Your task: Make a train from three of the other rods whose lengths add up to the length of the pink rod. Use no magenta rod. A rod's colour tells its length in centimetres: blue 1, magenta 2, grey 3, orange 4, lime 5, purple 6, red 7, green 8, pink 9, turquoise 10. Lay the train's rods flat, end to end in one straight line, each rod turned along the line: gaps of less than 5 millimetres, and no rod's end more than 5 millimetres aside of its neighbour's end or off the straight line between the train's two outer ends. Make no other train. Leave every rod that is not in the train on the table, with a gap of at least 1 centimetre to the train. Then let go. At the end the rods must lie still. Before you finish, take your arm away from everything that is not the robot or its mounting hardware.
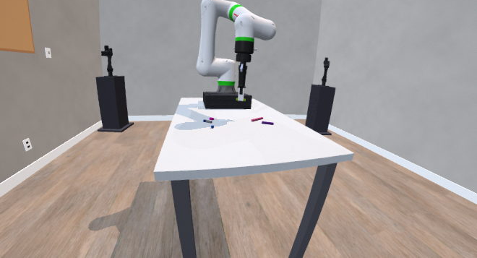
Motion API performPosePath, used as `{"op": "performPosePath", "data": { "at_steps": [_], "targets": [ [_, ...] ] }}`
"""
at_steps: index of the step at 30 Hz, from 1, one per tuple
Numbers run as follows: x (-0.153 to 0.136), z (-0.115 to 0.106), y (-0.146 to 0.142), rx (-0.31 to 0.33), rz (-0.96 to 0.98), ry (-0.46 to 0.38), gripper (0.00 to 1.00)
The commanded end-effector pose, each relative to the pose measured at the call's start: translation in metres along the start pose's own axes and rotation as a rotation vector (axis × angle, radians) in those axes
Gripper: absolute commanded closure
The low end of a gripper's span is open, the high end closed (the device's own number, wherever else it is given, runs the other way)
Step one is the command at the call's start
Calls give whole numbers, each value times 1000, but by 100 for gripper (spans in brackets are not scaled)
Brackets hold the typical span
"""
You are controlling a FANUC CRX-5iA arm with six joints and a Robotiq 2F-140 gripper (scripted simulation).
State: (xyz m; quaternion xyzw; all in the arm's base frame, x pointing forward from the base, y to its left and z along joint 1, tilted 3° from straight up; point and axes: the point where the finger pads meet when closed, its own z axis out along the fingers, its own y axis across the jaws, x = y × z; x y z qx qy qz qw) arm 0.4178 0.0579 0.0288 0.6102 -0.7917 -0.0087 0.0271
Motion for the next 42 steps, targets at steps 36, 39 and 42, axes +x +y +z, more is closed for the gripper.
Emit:
{"op": "performPosePath", "data": {
  "at_steps": [36,39,42],
  "targets": [
    [94,8,-127,1,265,0,97],
    [94,18,-127,1,265,0,97],
    [94,30,-127,1,265,0,97]
  ]
}}
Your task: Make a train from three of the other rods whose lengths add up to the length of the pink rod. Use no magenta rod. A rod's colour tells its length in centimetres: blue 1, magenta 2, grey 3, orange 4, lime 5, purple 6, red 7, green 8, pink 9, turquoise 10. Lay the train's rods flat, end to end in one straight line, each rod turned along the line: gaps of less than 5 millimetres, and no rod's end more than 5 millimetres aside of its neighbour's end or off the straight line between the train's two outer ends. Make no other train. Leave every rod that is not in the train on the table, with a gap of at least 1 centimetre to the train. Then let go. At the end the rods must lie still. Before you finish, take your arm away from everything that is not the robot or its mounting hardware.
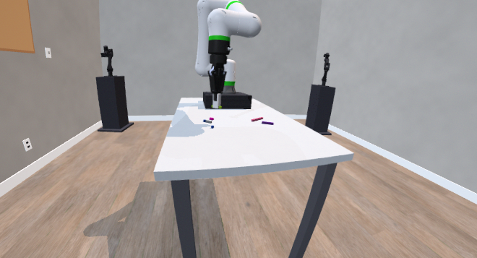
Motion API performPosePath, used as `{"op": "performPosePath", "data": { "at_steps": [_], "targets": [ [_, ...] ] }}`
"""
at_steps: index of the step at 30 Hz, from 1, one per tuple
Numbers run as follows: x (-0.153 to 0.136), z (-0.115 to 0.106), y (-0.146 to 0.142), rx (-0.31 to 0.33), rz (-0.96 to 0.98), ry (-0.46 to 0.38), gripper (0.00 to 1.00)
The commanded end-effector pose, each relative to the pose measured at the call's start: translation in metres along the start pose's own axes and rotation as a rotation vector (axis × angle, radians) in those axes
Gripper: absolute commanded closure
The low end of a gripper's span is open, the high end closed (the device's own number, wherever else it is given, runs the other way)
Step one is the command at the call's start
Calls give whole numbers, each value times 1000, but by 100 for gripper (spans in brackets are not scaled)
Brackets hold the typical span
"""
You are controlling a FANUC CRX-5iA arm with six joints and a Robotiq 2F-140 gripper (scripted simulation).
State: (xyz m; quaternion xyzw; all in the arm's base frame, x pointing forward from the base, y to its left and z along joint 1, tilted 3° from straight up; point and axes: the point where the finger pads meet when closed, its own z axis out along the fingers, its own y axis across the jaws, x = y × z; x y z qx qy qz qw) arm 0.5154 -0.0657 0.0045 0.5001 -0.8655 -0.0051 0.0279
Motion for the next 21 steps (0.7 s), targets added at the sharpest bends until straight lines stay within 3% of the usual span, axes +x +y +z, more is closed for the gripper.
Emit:
{"op": "performPosePath", "data": {
  "at_steps": [1,14,21],
  "targets": [
    [0,12,0,1,0,0,97],
    [0,57,0,1,0,0,97],
    [0,65,0,1,0,0,97]
  ]
}}
